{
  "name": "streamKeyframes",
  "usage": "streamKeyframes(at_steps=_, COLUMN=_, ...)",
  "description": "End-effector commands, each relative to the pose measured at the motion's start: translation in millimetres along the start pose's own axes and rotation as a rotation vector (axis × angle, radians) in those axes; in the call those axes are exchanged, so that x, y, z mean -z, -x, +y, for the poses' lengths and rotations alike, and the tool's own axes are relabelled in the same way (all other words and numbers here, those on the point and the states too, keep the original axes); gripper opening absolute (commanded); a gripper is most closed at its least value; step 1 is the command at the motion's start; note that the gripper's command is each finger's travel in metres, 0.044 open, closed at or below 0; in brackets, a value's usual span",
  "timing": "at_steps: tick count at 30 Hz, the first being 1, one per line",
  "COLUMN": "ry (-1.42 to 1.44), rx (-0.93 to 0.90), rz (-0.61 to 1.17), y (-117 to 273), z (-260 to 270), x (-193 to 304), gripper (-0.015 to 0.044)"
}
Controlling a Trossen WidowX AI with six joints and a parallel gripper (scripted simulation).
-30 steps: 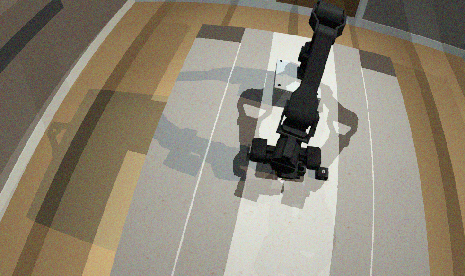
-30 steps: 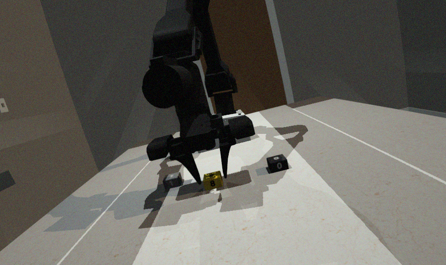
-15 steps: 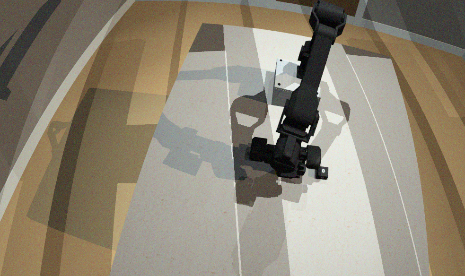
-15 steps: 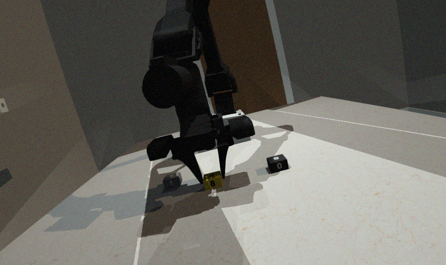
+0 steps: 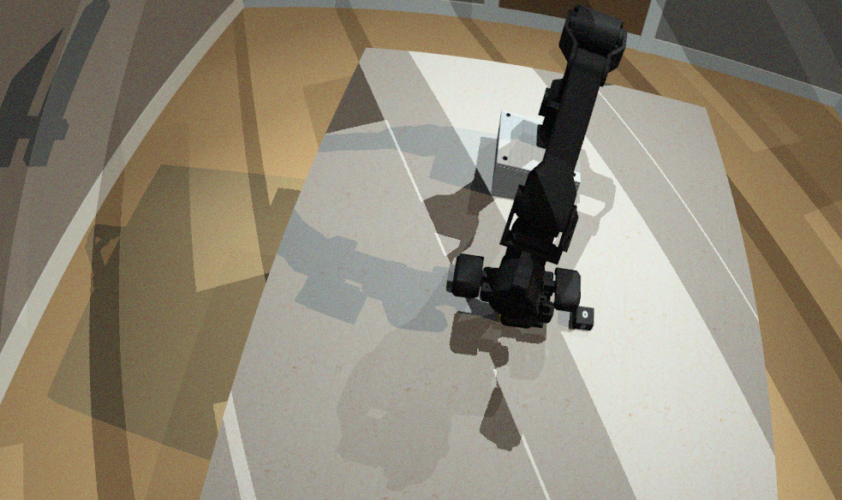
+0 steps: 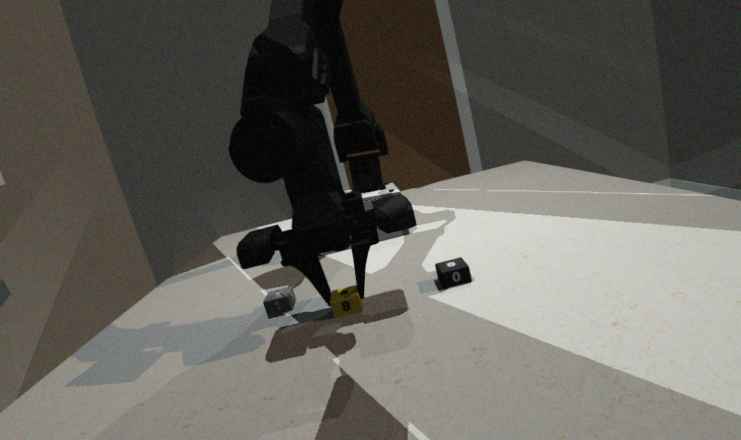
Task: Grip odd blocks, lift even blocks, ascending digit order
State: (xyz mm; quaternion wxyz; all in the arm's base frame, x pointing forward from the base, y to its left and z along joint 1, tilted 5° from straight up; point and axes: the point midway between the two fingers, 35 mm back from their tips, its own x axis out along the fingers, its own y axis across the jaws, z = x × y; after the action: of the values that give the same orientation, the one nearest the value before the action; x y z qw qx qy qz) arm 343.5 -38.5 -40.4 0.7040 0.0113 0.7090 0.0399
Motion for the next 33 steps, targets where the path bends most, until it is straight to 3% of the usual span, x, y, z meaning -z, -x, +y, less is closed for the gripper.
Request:
streamKeyframes(at_steps=1, ry=-0.005, rx=0.000, rz=0.000, y=-0.6, z=0.1, x=-0.1, gripper=0.0120)
streamKeyframes(at_steps=15, ry=-0.005, rx=0.000, rz=-0.001, y=14.5, z=0.0, x=-0.2, gripper=0.0120)
streamKeyframes(at_steps=33, ry=-0.005, rx=0.000, rz=0.000, y=7.0, z=0.0, x=-0.3, gripper=0.0120)
